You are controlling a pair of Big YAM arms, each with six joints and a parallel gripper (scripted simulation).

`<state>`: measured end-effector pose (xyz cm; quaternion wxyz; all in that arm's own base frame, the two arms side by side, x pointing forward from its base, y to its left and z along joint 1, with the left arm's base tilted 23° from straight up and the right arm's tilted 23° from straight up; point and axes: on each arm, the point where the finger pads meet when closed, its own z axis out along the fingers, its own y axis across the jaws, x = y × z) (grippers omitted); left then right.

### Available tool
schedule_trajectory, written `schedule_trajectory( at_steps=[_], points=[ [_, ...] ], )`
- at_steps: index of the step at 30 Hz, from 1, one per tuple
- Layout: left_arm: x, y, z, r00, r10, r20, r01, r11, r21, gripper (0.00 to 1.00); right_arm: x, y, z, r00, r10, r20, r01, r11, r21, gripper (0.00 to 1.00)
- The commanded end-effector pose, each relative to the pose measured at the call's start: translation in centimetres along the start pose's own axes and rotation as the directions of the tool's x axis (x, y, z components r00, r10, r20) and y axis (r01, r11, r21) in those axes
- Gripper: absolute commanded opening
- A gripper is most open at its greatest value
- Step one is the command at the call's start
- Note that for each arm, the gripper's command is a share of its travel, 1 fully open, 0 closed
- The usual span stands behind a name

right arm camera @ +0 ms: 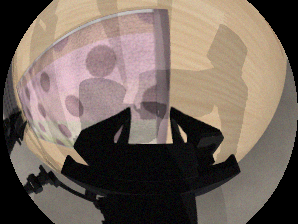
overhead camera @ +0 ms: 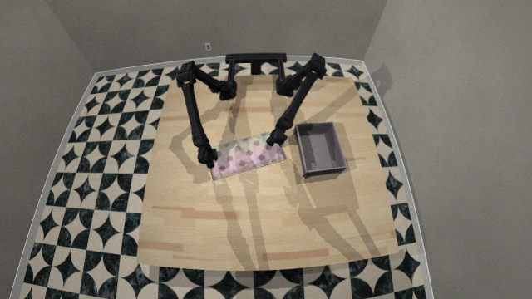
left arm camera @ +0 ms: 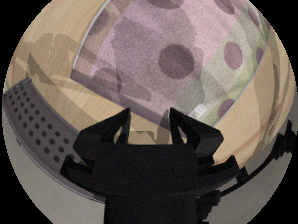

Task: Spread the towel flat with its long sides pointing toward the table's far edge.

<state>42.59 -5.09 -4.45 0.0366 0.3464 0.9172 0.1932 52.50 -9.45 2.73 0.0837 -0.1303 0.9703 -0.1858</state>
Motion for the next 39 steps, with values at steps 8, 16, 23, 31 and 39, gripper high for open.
schedule_trajectory(
  at_steps=[8,16,23,31,39],
  points=[
    [-1.3,1.5,-0.7,1.0,0.023,-0.012,-0.023,1.0,-0.003,0.52,-1.9,-1.3,-1.1,0.999,-0.031,-0.015,0.031,1.0,0.004,0.52],
    [-1.6,2.3,-1.2,1.0,0.018,0.009,-0.018,1.0,-0.016,0.52,-2.0,-2.0,0.9,0.999,-0.031,-0.023,0.031,1.0,0.002,0.52],
    [-1.5,1.9,1.0,0.999,0.029,-0.016,-0.029,1.0,-0.001,0.52,-2.5,-1.6,1.5,0.999,-0.042,-0.018,0.042,0.999,0.0,0.52],
    [-0.8,1.4,2.4,0.999,0.035,-0.028,-0.035,0.999,0.008,0.52,-1.2,-1.6,3.0,0.999,-0.032,-0.041,0.032,0.999,-0.005,0.52],
    [-0.7,1.3,2.8,0.999,0.036,-0.029,-0.036,0.999,0.01,0.52,-1.1,-1.5,3.0,0.999,-0.032,-0.043,0.032,0.999,-0.006,0.44]
  ],
)
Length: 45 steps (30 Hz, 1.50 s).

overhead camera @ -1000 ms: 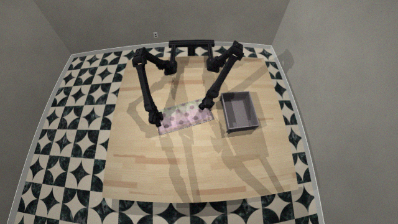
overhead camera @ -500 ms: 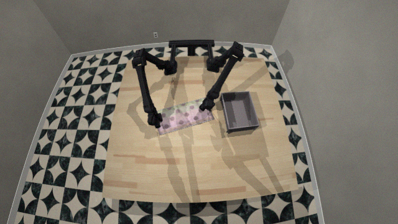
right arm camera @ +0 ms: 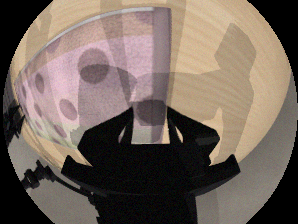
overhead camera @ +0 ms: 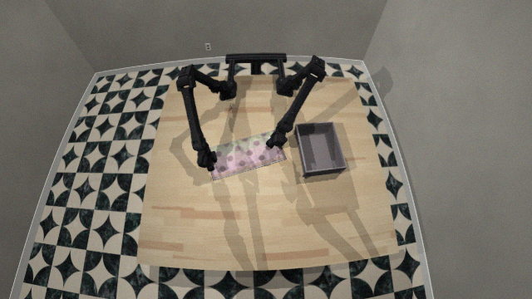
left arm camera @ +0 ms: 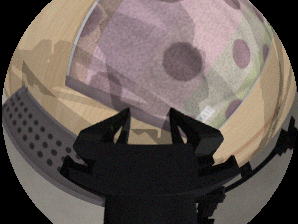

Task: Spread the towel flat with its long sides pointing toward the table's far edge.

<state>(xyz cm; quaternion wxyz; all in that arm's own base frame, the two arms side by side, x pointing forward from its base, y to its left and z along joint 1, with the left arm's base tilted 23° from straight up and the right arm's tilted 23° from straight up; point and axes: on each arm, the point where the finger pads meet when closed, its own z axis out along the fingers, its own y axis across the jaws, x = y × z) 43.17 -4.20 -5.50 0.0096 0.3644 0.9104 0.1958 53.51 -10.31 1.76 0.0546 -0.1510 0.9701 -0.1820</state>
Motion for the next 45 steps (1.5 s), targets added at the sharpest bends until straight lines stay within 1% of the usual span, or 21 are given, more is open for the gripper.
schedule_trajectory(
  at_steps=[1,3,4,5,7,8,9,15,18,22,26,27,31,33,38,41,42,45],
  points=[
    [-0.7,0.8,1.4,1.0,-0.013,0.014,0.013,1.0,-0.003,0.52,-0.5,-1.0,1.6,1.0,0.018,0.004,-0.018,1.0,0.012,0.44],
    [-0.7,0.8,1.4,1.0,-0.012,0.014,0.012,1.0,-0.003,0.52,-0.4,-0.9,1.6,1.0,0.018,0.004,-0.018,1.0,0.012,0.27],
    [-0.7,0.8,1.4,1.0,-0.013,0.014,0.013,1.0,-0.003,0.52,-0.7,-1.4,0.6,0.999,0.025,0.022,-0.025,0.999,0.02,0.19],
    [-0.7,0.8,1.4,1.0,-0.013,0.013,0.013,1.0,-0.003,0.44,-0.7,-1.4,0.6,0.999,0.024,0.021,-0.025,0.999,0.02,0.16],
    [-0.6,0.7,1.4,1.0,-0.014,0.013,0.014,1.0,-0.003,0.27,-0.6,-1.4,0.7,0.999,0.024,0.021,-0.025,0.999,0.02,0.13],
    [-0.8,1.2,0.7,0.999,-0.021,0.027,0.022,1.0,-0.012,0.19,-0.6,-1.3,0.7,0.999,0.024,0.02,-0.025,1.0,0.02,0.12],
    [-0.8,1.2,0.7,0.999,-0.022,0.027,0.022,1.0,-0.012,0.16,-0.5,-1.3,0.7,1.0,0.024,0.02,-0.024,1.0,0.019,0.1],
    [-0.6,1.0,0.7,0.999,-0.021,0.025,0.021,1.0,-0.011,0.07,-0.4,-1.3,0.7,1.0,0.024,0.019,-0.024,1.0,0.019,0.02],
    [-0.6,1.0,0.7,0.999,-0.021,0.025,0.021,1.0,-0.011,0.06,-0.3,-1.2,0.7,1.0,0.023,0.019,-0.024,1.0,0.019,0.01],
    [-0.5,1.0,0.8,1.0,-0.02,0.024,0.02,1.0,-0.01,0.01,0.1,-1.0,0.9,1.0,0.021,0.011,-0.021,1.0,0.016,0.01],
    [0.0,0.6,1.0,1.0,-0.016,0.016,0.016,1.0,-0.006,0.01,0.3,-0.8,1.0,1.0,0.019,0.009,-0.02,1.0,0.014,0.01],
    [-1.6,1.1,-0.1,0.999,-0.019,0.041,0.02,1.0,-0.02,0.01,0.3,-0.8,1.0,1.0,0.019,0.008,-0.019,1.0,0.014,0.01],
    [-2.4,1.9,-1.2,0.998,-0.037,0.057,0.039,0.999,-0.03,0.01,0.4,-0.8,1.0,1.0,0.019,0.008,-0.019,1.0,0.014,0.01],
    [-3.5,2.2,-2.8,0.995,-0.035,0.09,0.039,0.998,-0.046,0.01,0.3,-0.8,1.0,1.0,0.02,0.01,-0.02,1.0,0.015,0.01],
    [-3.7,2.3,-3.6,0.995,-0.037,0.096,0.041,0.998,-0.047,0.01,0.3,-0.8,0.9,1.0,0.02,0.011,-0.02,1.0,0.015,0.01],
    [-3.6,2.3,-5.2,0.995,-0.037,0.097,0.042,0.998,-0.048,0.01,0.3,-0.8,0.9,1.0,0.02,0.011,-0.02,1.0,0.015,0.01],
    [-3.6,2.4,-5.6,0.995,-0.037,0.097,0.042,0.998,-0.049,0.01,-0.4,-0.4,0.5,1.0,0.012,0.017,-0.012,1.0,0.015,0.01],
    [-3.6,2.4,-6.8,0.994,-0.038,0.099,0.043,0.998,-0.049,0.35,-0.4,-0.4,0.5,1.0,0.012,0.017,-0.012,1.0,0.015,0.01]
  ],
)
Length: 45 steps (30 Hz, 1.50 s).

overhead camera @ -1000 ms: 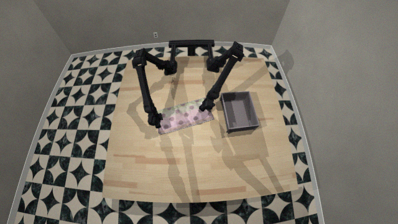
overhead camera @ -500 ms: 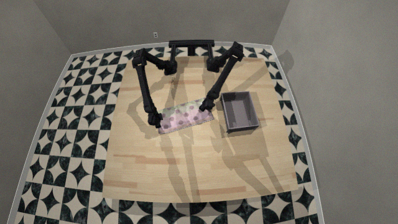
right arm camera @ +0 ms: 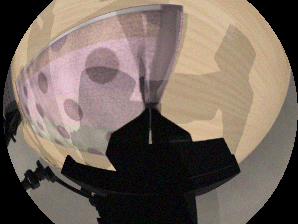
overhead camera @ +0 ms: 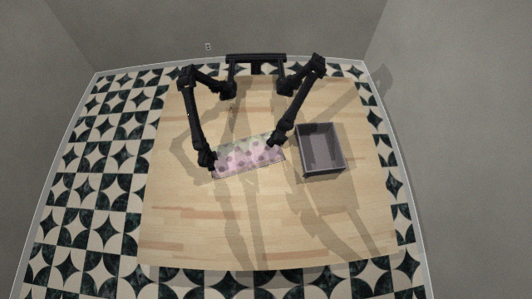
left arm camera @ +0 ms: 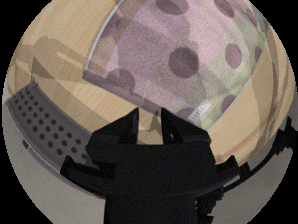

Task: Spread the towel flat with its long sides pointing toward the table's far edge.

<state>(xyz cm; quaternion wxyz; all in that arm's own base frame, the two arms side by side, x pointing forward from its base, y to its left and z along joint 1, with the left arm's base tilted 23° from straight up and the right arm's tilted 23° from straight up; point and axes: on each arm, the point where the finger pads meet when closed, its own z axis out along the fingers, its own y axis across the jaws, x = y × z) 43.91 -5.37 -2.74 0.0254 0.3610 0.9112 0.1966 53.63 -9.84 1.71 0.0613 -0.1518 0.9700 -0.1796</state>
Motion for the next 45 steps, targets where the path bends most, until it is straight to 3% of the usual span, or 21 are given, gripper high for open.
schedule_trajectory(
  at_steps=[1,3,11,16,17,22,24,29,34,39,41,45],
  points=[
    [-2.7,1.7,-4.6,0.997,-0.027,0.073,0.029,0.999,-0.037,0.47,-0.1,-0.8,0.6,1.0,0.011,0.003,-0.011,1.0,0.018,0.01],
    [-2.7,1.7,-6.0,0.997,-0.027,0.074,0.03,0.999,-0.037,0.65,-0.1,-0.8,0.6,1.0,0.011,0.003,-0.011,1.0,0.018,0.01],
    [0.7,-0.2,-1.8,1.0,-0.004,-0.023,0.005,1.0,0.013,0.65,-0.1,-0.8,0.6,1.0,0.011,0.003,-0.011,1.0,0.018,0.01],
    [-0.3,0.3,-2.8,1.0,-0.006,0.004,0.006,1.0,0.0,0.65,-0.1,-0.8,0.6,1.0,0.011,0.003,-0.011,1.0,0.018,0.01],
    [-0.3,0.3,-2.8,1.0,0.017,0.004,-0.017,1.0,-0.001,0.54,-0.1,-0.8,0.6,1.0,0.011,0.003,-0.011,1.0,0.018,0.01],
    [0.1,0.5,-2.1,0.98,0.2,0.005,-0.2,0.98,-0.002,0.52,-0.1,-0.8,0.6,1.0,0.011,0.003,-0.011,1.0,0.018,0.01],
    [0.1,0.5,-2.1,0.98,0.2,0.005,-0.2,0.98,-0.002,0.52,-0.1,-0.8,0.6,1.0,0.011,0.003,-0.011,1.0,0.018,0.01],
    [0.8,-0.6,-0.1,0.862,0.507,-0.004,-0.507,0.862,0.021,0.52,-0.1,-0.8,0.6,1.0,0.011,0.003,-0.011,1.0,0.018,0.01],
    [0.6,-0.3,0.1,0.691,0.723,0.011,-0.723,0.691,0.003,0.52,-0.1,-0.8,0.6,1.0,0.011,0.003,-0.011,1.0,0.018,0.01],
    [0.7,-0.5,1.1,0.558,0.83,0.015,-0.83,0.558,0.006,0.52,-0.1,-0.8,0.6,1.0,0.011,0.003,-0.011,1.0,0.018,0.01],
    [0.7,-0.5,1.1,0.558,0.83,0.015,-0.83,0.558,0.006,0.52,-0.1,-0.8,0.6,1.0,0.011,0.003,-0.011,1.0,0.018,0.01],
    [0.3,-0.8,1.6,0.49,0.872,0.018,-0.872,0.49,0.004,0.52,-0.1,-0.8,0.6,1.0,0.011,0.003,-0.011,1.0,0.018,0.01]
  ],
)
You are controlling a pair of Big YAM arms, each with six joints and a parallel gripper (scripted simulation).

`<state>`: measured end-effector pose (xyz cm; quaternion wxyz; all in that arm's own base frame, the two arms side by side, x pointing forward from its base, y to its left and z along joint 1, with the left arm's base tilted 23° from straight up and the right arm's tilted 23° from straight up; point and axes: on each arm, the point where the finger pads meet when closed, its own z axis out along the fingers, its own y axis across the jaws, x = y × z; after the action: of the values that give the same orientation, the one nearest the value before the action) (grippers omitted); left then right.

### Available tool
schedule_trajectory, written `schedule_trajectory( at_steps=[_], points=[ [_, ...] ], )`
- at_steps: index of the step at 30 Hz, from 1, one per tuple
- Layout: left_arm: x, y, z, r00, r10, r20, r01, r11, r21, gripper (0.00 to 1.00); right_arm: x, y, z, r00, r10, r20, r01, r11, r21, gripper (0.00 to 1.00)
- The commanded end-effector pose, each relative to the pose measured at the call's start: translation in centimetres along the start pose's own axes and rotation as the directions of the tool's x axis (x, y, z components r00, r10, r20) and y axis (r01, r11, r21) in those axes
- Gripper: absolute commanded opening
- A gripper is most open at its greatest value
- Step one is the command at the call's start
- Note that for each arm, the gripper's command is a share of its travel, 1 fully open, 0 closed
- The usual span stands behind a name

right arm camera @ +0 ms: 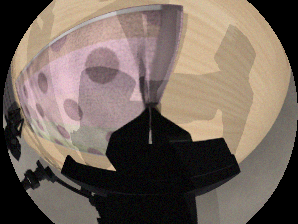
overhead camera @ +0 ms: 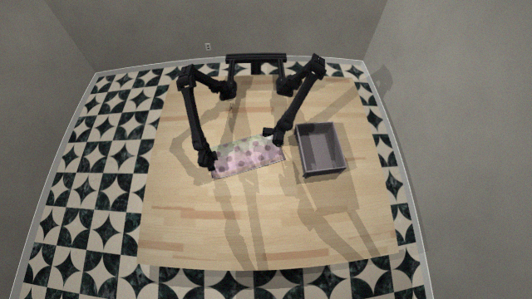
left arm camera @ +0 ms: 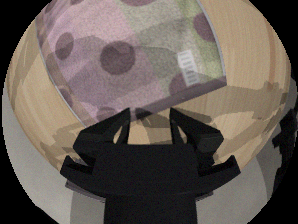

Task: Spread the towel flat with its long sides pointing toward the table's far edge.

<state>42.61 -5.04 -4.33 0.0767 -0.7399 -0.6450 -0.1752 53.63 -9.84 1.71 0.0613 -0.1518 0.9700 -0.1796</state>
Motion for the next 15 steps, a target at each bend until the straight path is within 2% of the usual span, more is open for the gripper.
schedule_trajectory(
  at_steps=[1,15],
  points=[
    [0.2,1.1,-0.1,0.995,0.103,0.01,-0.102,0.994,-0.033,0.52,-0.1,-0.8,0.6,1.0,0.011,0.003,-0.011,1.0,0.018,0.01],
    [-0.3,2.2,0.6,0.996,0.094,0.011,-0.093,0.995,-0.046,0.52,-0.1,-0.8,0.6,1.0,0.011,0.003,-0.011,1.0,0.018,0.01]
  ],
)
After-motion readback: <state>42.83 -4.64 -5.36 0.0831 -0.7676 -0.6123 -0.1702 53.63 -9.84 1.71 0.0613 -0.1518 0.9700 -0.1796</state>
